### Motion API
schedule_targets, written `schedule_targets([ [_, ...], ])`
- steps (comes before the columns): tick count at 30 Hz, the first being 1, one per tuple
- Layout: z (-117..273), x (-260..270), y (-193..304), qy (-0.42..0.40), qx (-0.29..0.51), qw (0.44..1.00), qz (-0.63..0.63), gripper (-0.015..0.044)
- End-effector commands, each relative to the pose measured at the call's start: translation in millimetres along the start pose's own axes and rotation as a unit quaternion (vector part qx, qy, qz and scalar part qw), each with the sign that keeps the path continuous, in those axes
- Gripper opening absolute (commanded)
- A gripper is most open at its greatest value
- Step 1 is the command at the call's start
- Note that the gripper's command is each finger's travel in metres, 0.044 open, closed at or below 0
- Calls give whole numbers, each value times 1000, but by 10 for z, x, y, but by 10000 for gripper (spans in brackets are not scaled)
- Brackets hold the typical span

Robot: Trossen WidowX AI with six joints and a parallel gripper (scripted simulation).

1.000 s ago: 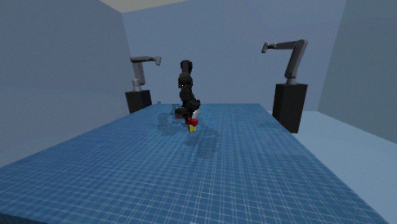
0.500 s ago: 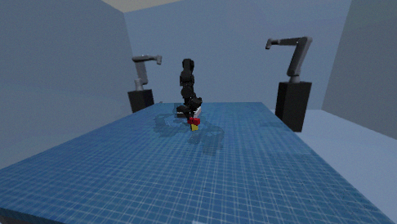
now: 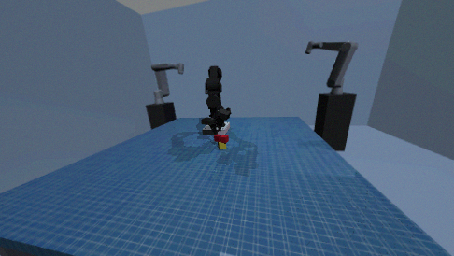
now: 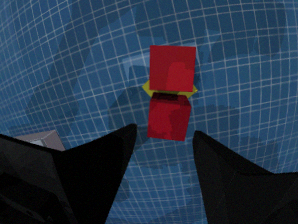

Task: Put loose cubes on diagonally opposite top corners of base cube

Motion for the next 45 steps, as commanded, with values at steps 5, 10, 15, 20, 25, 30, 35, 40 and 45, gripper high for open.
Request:
schedule_targets([
  [5,131,-8,-6,6,-3,1000,-1,205],
  [10,195,-8,-6,6,-3,1000,-1,205],
  [15,261,-7,-6,6,-3,1000,-1,205],
  [20,329,-6,-6,6,-3,1000,-1,205],
  [25,363,-6,-6,6,-3,1000,-1,205],
  [30,370,-1,-2,3,-2,1000,1,257],
  [35,350,123,-324,0,-2,1000,1,389],
  [40,366,492,-943,-1,-4,1000,1,400],
  [45,376,736,-1219,-2,-6,1000,0,400],
])
Point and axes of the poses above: the point midway between the two fingers, 35 mm back from their tips, its own z axis back along the fingers, its own x axis across the jaws, y = z × x, the point moved 8 cm from there along z, back along the fingers, and after that the axes turned 4 degrees about z, right-handed, at the moved point
